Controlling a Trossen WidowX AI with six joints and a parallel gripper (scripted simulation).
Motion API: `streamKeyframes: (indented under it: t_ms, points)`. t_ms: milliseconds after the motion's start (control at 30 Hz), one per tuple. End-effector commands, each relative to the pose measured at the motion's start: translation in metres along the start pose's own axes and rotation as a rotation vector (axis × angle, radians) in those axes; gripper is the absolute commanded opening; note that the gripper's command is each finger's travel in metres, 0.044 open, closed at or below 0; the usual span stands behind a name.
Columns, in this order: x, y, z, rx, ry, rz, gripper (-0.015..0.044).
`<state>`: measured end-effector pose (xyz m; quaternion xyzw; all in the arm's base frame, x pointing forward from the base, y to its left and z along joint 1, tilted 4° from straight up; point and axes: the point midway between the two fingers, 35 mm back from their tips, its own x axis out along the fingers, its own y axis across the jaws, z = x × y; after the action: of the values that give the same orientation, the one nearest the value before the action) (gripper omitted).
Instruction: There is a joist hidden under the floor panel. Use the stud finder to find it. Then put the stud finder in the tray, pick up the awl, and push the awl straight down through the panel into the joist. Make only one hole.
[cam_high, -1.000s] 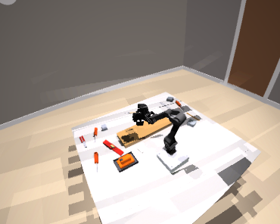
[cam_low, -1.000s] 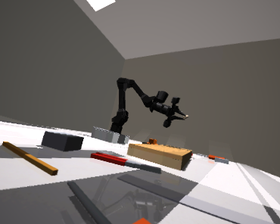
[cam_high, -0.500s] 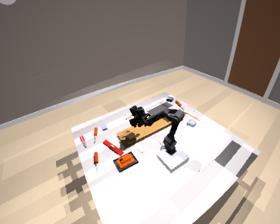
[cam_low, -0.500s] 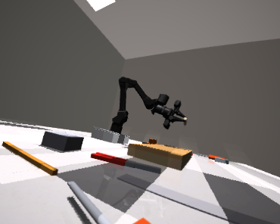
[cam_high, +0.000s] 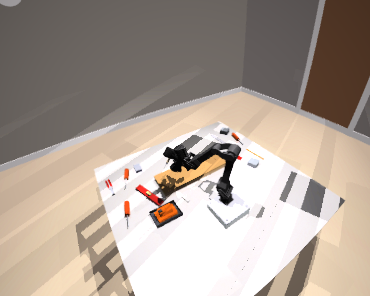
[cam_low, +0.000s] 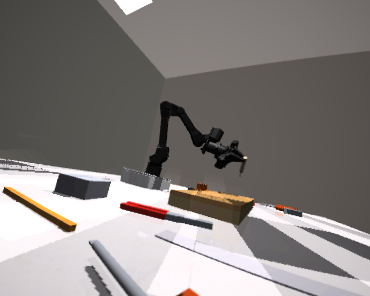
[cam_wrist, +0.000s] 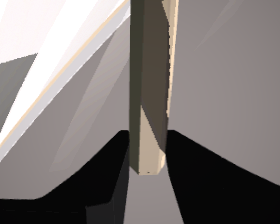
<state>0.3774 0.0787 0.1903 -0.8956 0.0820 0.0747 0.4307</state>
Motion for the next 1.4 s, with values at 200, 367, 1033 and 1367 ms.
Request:
streamKeyframes:
  t_ms: [200,367,1033,1367]
  points:
    - [-0.004,-0.014,0.017,-0.350,0.018,-0.010,0.0000]
    - [-0.007,-0.020,0.026,-0.532,0.026,-0.012,0.0000]
    - [-0.012,-0.027,0.042,-0.803,0.039,-0.013,0.0000]
    - [-0.010,-0.022,0.047,-0.803,0.039,-0.013,0.0000]
